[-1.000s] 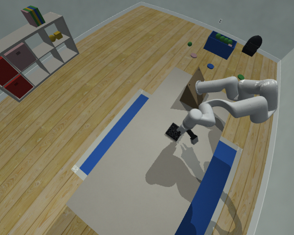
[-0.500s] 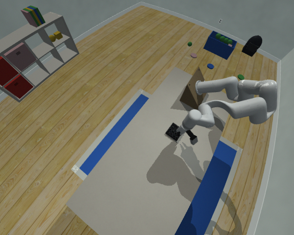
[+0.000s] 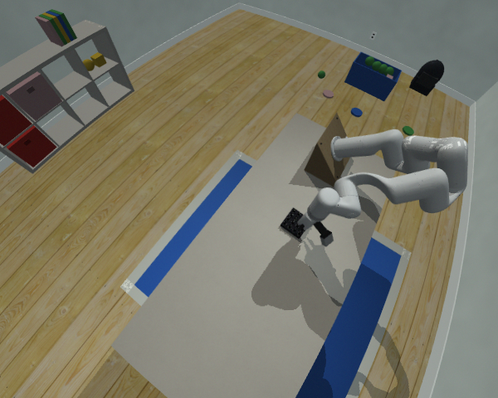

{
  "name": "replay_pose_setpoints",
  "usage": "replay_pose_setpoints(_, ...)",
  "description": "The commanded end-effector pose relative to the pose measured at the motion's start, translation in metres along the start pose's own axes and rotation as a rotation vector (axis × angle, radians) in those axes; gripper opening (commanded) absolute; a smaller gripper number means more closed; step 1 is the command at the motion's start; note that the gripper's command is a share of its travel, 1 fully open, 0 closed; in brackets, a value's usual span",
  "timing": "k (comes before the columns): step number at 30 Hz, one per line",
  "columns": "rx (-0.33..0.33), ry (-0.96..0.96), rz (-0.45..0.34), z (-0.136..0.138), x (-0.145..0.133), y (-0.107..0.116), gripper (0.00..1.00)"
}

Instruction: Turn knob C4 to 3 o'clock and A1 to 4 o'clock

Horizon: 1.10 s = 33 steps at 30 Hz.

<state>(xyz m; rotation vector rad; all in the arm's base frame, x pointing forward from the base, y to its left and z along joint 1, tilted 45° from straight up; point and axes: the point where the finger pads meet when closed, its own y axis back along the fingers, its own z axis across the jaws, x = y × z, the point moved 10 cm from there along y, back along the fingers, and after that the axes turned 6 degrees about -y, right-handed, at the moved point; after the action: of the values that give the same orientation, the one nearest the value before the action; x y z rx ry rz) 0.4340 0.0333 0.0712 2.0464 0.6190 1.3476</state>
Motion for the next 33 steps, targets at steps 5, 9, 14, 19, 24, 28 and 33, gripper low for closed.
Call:
replay_pose_setpoints(5, -0.003, 0.001, 0.001, 0.001, 0.000, -0.009, 0.19)
replay_pose_setpoints(9, -0.003, 0.001, 0.001, 0.001, 0.000, -0.011, 0.19)
replay_pose_setpoints(14, -0.003, 0.001, 0.001, 0.001, 0.000, -0.015, 0.19)
replay_pose_setpoints(19, -0.003, 0.001, 0.001, 0.001, 0.000, -0.017, 0.19)
replay_pose_setpoints(24, -0.003, 0.001, 0.001, 0.001, 0.000, -0.017, 0.19)
replay_pose_setpoints(28, -0.003, 0.001, 0.001, 0.001, 0.000, -0.017, 0.19)
replay_pose_setpoints(33, -0.003, 0.001, 0.001, 0.001, 0.000, -0.017, 0.19)
